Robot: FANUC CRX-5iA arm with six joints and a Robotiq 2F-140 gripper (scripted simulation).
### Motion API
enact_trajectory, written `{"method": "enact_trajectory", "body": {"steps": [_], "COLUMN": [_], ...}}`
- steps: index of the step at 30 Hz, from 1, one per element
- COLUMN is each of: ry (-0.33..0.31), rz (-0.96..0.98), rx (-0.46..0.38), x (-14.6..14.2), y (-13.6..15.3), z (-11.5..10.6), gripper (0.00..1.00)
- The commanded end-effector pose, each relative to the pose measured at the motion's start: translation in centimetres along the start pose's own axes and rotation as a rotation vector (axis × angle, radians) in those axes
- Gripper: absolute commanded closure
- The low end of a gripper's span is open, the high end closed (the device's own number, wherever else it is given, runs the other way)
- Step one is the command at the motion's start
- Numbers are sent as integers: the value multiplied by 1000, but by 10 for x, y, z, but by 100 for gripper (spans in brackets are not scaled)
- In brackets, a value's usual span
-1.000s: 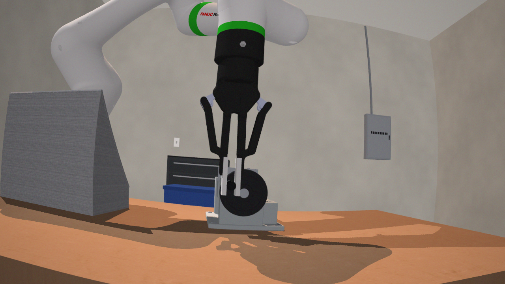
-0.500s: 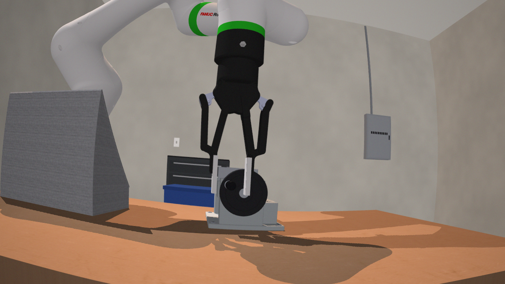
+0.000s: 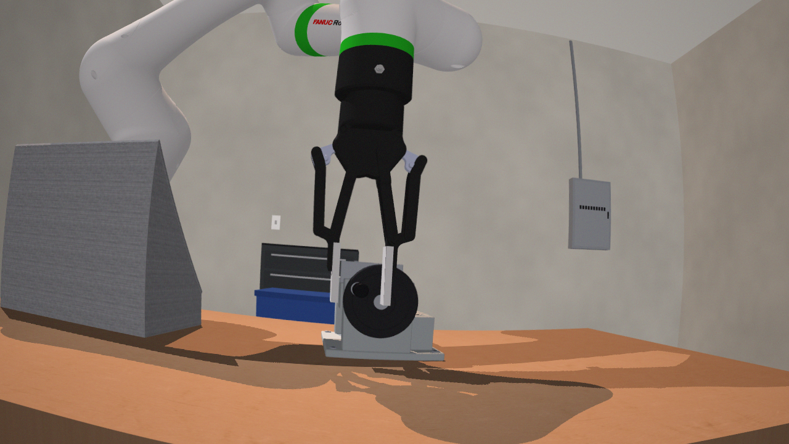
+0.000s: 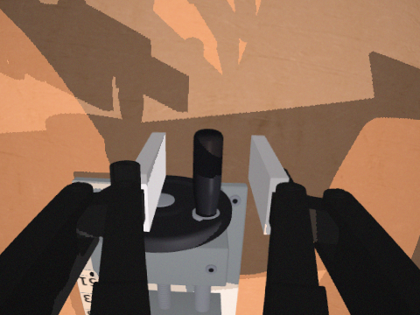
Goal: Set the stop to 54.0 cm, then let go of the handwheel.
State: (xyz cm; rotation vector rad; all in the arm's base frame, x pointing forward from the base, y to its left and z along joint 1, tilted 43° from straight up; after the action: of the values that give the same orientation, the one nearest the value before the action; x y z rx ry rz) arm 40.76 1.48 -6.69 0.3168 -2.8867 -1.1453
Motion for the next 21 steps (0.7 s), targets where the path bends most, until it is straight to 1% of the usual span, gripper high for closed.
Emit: {"method": "enact_trajectory", "body": {"steps": [1,3,5,6,10,11,13,15,21], "ry": [0,0,0,0,0,0,0,0,0], "rz": [0,0,0,0,0,0,0,0,0], "rx": [0,0,0,0,0,0,0,0,0], "x": [0,0,0,0,0,0,0,0,0], "y": [0,0,0,0,0,0,0,0,0], "z": [0,-1,-11,-22,-80,-80,-97,-100,-100], "gripper": [67,67,67,67,67,67,67,67,67]}}
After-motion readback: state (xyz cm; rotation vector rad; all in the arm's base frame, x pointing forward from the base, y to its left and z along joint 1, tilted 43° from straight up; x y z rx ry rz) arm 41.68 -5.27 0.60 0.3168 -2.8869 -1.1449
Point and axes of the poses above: the point where the finger pads meet when closed, its own z axis out along the fingers, its own x axis across the jaws, y = z × x, the point moved 4 cm from there along -z, back along the fingers, and after that the axes turned 5 degrees about z, right-handed, at the moved point
